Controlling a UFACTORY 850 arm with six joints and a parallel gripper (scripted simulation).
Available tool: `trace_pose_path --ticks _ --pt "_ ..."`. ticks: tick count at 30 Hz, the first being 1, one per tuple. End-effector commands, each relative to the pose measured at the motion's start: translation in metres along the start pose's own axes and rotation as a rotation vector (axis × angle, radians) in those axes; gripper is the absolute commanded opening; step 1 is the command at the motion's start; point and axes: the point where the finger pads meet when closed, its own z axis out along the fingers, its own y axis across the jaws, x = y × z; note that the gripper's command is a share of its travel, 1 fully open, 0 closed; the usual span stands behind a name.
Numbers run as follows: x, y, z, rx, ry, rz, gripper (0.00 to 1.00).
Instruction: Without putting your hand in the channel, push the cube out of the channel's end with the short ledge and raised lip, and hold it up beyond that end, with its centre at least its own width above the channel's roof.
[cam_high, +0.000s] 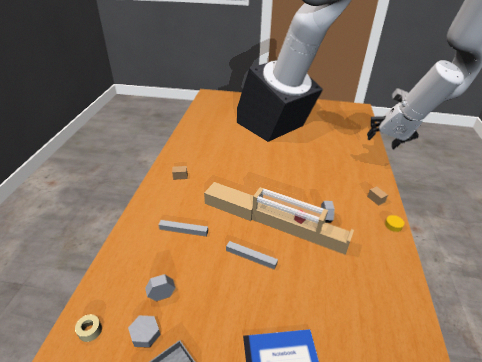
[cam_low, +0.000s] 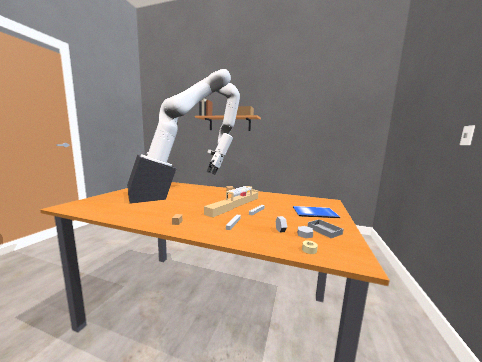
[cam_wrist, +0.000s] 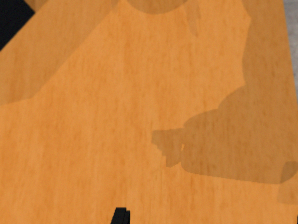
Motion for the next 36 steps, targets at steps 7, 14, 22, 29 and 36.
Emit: trace_pose_path --ticks 7,14,22,29,36 --pt "0.0 0.0 0.0 -0.001 0.0 0.0 1.0" --pt "0.0 0.0 0.0 -0.001 0.0 0.0 1.0" --pt "-0.014 -0.01 -0.002 -0.014 0.0 0.052 0.0" --pt "-0.081 -0.065 -0.012 -0.085 0.002 0.314 0.0" --pt "-0.101 -0.082 -0.015 -0.107 0.003 0.392 0.0"
